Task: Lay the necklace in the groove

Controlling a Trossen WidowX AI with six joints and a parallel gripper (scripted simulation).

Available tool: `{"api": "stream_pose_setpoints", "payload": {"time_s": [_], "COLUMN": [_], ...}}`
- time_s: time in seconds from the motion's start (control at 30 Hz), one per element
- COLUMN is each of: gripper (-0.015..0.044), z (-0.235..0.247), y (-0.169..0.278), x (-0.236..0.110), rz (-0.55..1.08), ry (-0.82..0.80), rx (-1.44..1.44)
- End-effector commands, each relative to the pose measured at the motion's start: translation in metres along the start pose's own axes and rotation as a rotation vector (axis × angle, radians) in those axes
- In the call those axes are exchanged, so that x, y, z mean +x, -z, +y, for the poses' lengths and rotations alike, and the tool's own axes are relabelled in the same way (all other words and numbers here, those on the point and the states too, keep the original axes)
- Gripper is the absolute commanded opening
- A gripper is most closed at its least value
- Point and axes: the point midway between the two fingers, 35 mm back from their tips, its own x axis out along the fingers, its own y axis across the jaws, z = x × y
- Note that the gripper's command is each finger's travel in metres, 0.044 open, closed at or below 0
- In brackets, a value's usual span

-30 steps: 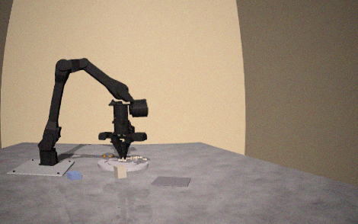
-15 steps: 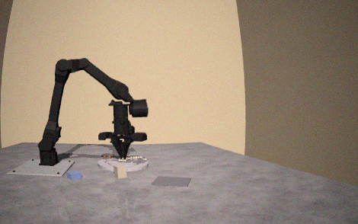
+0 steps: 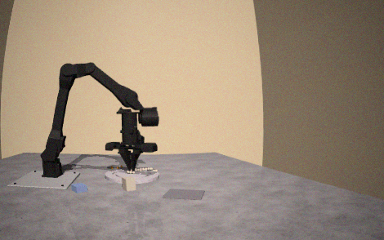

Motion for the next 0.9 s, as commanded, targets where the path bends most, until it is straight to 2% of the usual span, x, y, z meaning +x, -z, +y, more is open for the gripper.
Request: {"api": "stream_pose_setpoints", "payload": {"time_s": [0.0, 0.43, 0.57, 0.87], "gripper": [0.0, 0.0341, 0.044, 0.044], "z": [0.001, 0.0, 0.0, 0.001], "y": [0.0, 0.0, 0.0, 0.0], "x": [0.004, 0.0, -0.011, -0.019], "rz": [0.006, 0.001, 0.004, 0.006], "ry": [-0.011, -0.002, -0.007, -0.011], "rx": [-0.004, 0.0, -0.002, -0.003]}}
